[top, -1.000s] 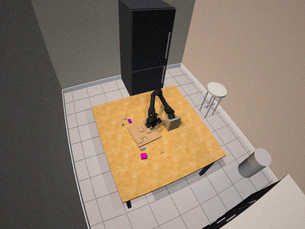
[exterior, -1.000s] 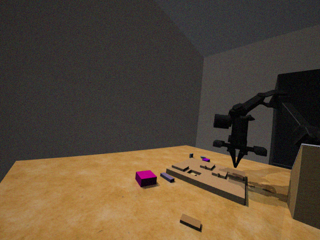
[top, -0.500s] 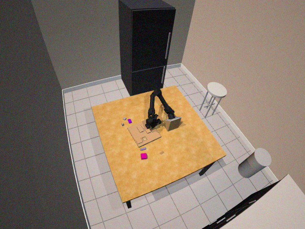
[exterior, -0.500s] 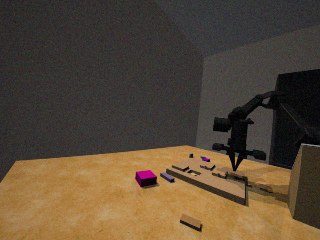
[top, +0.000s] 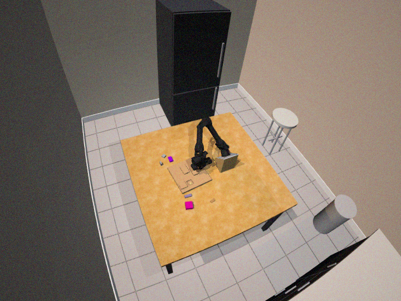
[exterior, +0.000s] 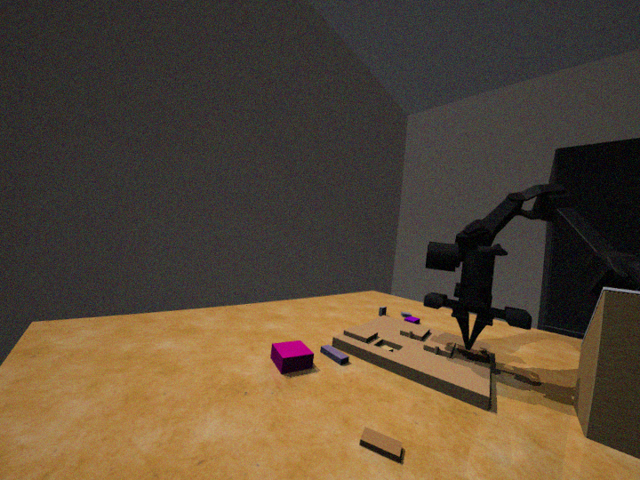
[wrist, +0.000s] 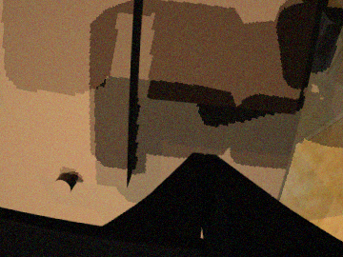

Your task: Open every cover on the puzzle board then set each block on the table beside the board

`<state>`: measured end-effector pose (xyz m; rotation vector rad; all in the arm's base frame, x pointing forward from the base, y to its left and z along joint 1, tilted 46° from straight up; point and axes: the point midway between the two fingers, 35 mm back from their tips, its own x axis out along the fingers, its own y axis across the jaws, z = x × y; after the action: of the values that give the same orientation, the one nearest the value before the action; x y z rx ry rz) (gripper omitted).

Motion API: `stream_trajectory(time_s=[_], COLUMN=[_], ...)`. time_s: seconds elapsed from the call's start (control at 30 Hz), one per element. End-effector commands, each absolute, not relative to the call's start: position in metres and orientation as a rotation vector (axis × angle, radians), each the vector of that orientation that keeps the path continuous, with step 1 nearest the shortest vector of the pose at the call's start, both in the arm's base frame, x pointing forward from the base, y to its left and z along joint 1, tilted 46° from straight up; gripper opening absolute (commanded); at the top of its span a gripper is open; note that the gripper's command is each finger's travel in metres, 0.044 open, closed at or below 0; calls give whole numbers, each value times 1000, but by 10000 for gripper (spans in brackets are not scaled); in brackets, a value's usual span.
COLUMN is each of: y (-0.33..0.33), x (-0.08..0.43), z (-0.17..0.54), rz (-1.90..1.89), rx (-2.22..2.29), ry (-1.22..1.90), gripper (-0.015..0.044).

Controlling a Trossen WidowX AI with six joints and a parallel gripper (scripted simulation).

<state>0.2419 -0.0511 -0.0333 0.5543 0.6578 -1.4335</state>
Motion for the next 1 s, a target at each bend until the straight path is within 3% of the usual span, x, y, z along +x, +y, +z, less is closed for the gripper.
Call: stream_trajectory(time_s=[0.0,0.97], y=[-55,-73], x=[239,241], z=[-36,-40], rz=[-1434,-1435], rx=[542,542], ry=[662,662], gripper=[0,0])
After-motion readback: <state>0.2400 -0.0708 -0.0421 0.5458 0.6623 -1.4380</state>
